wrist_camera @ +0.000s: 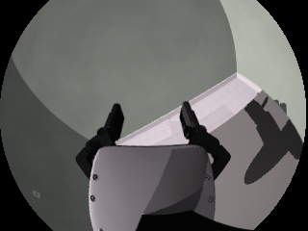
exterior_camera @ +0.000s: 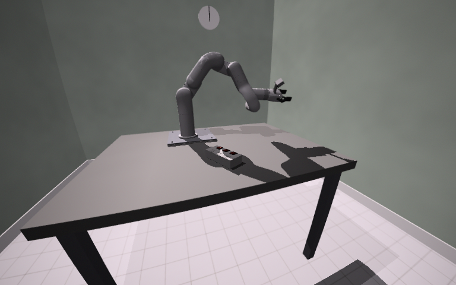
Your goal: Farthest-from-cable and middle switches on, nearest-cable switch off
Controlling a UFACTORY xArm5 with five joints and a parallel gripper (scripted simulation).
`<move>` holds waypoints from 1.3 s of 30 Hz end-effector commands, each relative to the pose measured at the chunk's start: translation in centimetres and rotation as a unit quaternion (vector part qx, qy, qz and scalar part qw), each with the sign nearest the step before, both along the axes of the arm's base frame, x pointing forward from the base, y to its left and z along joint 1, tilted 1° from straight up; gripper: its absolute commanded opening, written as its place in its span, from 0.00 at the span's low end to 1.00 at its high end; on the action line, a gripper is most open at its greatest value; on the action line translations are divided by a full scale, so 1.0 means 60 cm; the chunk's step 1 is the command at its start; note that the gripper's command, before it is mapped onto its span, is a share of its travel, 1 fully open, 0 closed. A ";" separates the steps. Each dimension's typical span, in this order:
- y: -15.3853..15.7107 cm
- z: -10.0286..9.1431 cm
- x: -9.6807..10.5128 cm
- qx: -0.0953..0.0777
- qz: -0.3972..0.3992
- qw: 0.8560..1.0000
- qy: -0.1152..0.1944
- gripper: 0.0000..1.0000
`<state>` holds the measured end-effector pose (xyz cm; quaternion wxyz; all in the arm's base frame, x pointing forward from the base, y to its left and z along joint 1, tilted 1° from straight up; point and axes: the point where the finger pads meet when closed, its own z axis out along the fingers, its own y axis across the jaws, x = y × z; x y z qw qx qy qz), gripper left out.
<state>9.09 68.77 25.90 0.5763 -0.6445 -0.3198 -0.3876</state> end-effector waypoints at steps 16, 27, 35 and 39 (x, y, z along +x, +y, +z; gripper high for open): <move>0.001 0.004 0.000 0.002 0.000 1.000 0.000 1.00; -0.070 -0.026 0.174 -0.092 -0.073 0.992 -0.046 1.00; -0.158 -0.055 0.295 -0.172 -0.123 0.975 -0.070 1.00; -0.206 -0.071 0.342 -0.218 -0.147 0.962 -0.079 1.00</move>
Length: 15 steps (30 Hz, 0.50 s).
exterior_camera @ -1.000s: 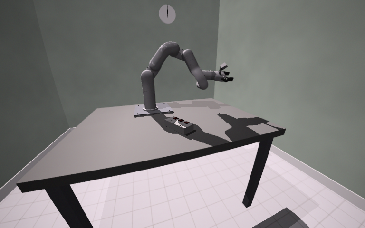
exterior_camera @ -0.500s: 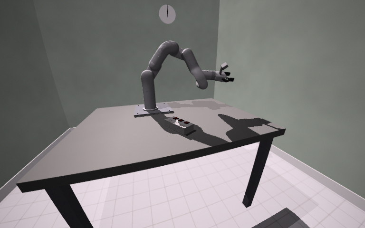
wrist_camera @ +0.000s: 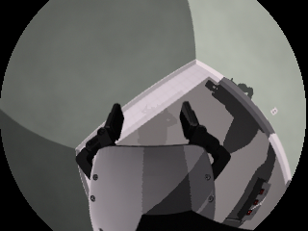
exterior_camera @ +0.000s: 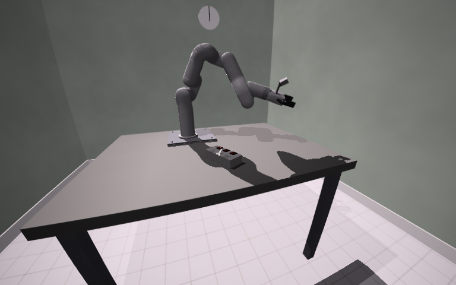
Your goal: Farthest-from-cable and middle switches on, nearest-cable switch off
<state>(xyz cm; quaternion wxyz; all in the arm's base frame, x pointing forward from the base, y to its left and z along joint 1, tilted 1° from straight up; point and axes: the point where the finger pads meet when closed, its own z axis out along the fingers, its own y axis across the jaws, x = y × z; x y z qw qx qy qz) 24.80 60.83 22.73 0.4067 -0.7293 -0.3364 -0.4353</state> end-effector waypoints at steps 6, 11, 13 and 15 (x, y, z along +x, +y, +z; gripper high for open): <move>-0.156 -0.042 0.148 -0.120 -0.066 0.990 -0.019 1.00; -0.222 -0.062 0.185 -0.171 -0.089 0.981 -0.018 1.00; -0.237 -0.065 0.194 -0.171 -0.089 0.981 -0.018 1.00; -0.299 -0.085 0.218 -0.220 -0.109 0.969 -0.012 1.00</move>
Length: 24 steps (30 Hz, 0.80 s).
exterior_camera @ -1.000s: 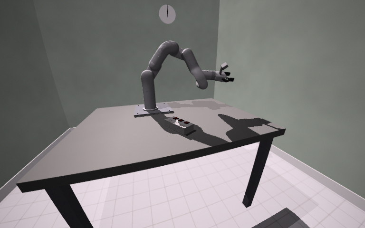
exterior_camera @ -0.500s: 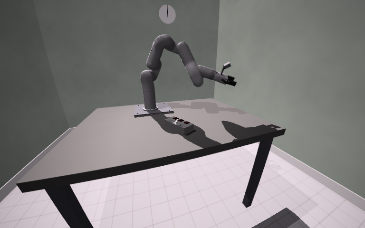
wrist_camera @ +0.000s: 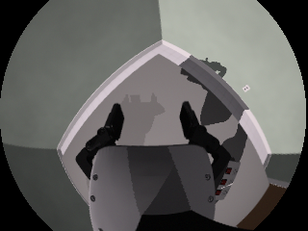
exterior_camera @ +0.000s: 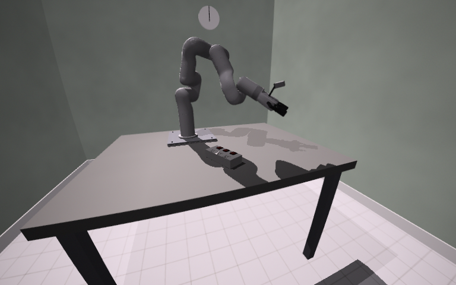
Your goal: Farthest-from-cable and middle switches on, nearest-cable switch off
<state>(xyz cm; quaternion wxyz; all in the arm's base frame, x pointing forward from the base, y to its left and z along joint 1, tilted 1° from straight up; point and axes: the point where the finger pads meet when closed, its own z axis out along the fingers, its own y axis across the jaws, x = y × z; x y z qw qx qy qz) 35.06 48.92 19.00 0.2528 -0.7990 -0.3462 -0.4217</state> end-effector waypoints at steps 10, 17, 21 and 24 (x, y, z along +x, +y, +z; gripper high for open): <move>-0.274 -0.072 0.086 -0.159 -0.068 0.984 0.031 1.00; -0.358 -0.096 0.087 -0.195 -0.080 0.976 0.048 1.00; -0.420 -0.115 0.080 -0.225 -0.088 0.968 0.066 1.00; -0.471 -0.131 0.069 -0.248 -0.094 0.961 0.083 1.00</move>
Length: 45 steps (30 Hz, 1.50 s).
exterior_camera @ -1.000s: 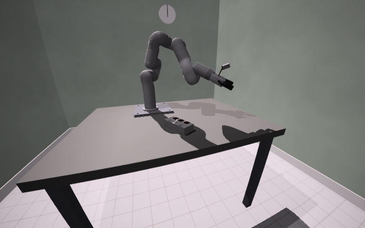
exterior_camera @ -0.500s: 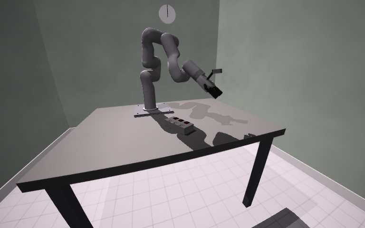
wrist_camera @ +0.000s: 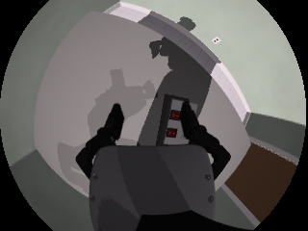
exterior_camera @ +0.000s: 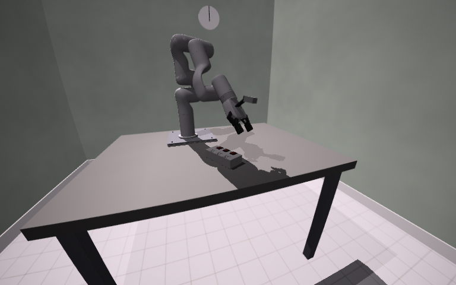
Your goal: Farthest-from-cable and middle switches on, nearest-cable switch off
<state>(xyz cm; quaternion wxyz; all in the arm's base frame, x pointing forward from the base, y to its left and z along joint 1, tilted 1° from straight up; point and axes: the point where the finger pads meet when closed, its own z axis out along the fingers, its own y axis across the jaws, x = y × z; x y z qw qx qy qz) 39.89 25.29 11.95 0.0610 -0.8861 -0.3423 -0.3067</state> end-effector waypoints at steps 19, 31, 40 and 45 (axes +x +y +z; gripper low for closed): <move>-0.180 -0.049 -0.050 -0.077 -0.028 0.995 0.063 1.00; -0.180 -0.049 -0.050 -0.077 -0.028 0.995 0.063 1.00; -0.180 -0.049 -0.050 -0.077 -0.028 0.995 0.063 1.00; -0.180 -0.049 -0.050 -0.077 -0.028 0.995 0.063 1.00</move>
